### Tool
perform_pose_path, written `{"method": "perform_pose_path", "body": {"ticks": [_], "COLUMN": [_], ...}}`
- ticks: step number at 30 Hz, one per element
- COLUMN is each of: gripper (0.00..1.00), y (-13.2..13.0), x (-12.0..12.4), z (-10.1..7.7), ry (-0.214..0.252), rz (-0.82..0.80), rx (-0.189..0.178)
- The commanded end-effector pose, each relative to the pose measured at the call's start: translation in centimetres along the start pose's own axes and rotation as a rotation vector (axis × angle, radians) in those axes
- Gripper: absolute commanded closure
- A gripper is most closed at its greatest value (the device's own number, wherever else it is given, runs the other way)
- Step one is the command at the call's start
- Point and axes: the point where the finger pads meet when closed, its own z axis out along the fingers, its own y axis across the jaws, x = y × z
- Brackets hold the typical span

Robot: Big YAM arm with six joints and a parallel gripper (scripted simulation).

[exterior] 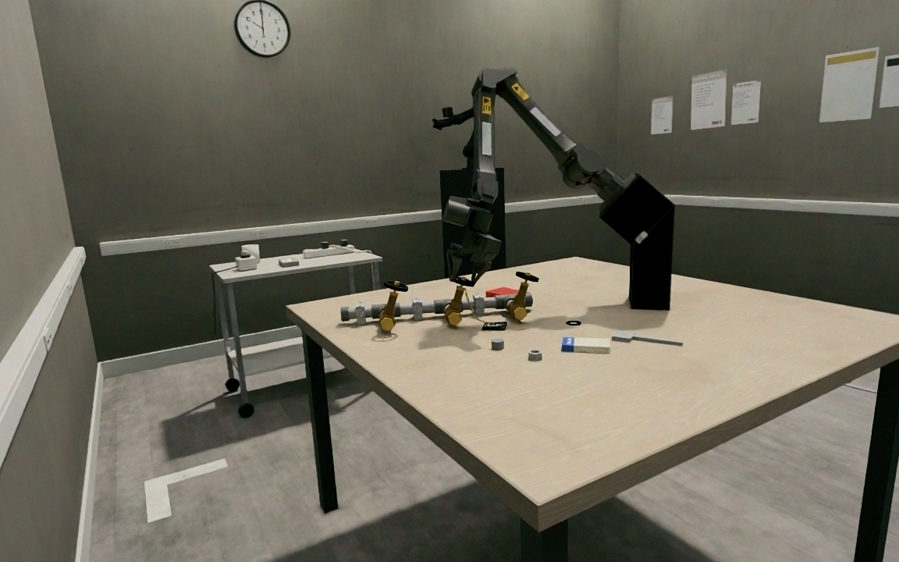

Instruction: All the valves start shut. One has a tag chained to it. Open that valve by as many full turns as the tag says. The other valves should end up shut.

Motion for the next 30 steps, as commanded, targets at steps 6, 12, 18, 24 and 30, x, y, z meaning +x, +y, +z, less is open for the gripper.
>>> {"method": "perform_pose_path", "body": {"ticks": [6,12,18,24,30], "gripper": [0.00,0.00,0.00,0.00,0.00], "y": [0.09,-0.35,-0.35,-0.35,-0.35], "x": [-0.34,-0.09,-0.09,-0.09,-0.09], "z": [0.11,0.03,0.03,0.03,0.03], "ry": [-0.017,-0.011,-0.011,-0.011,-0.011], "rz": [-0.060,-0.054,-0.052,-0.052,-0.037], "rx": [0.007,0.014,0.014,0.014,0.014]}}
